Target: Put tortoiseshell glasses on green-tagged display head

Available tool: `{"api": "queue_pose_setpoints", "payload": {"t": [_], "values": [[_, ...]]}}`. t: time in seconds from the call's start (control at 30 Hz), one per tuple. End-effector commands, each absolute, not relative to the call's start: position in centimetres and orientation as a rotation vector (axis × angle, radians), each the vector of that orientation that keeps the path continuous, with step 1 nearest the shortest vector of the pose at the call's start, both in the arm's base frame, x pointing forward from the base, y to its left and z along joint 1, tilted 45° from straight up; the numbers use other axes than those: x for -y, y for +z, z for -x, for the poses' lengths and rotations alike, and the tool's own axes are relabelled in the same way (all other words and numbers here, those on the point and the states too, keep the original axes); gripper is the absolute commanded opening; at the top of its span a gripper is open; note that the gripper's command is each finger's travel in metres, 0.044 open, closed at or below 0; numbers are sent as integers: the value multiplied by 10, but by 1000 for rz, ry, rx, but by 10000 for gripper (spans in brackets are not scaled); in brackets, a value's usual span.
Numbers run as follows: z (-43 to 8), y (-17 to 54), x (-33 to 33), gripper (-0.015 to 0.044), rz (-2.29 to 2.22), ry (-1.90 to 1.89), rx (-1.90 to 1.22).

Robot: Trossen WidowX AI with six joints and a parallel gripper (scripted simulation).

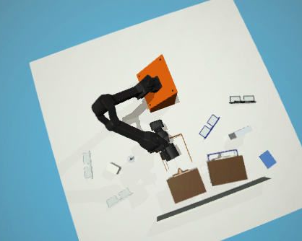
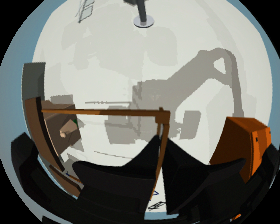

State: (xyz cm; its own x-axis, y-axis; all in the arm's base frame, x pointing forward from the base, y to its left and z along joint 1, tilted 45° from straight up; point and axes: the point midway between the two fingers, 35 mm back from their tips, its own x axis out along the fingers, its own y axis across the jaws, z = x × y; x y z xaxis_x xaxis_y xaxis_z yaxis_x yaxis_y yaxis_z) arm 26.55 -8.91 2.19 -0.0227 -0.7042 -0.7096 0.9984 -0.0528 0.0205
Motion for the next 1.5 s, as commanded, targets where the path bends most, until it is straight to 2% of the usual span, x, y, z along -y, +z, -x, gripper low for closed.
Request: {"api": "queue_pose_setpoints", "payload": {"t": [0.0, 0.9, 1.47], "values": [[-263, 18, 93, 0, -640, -1524, -594], [-263, 4, 107, 0, -641, -1523, -594], [-281, 4, 108, 0, -655, -1501, -594]]}}
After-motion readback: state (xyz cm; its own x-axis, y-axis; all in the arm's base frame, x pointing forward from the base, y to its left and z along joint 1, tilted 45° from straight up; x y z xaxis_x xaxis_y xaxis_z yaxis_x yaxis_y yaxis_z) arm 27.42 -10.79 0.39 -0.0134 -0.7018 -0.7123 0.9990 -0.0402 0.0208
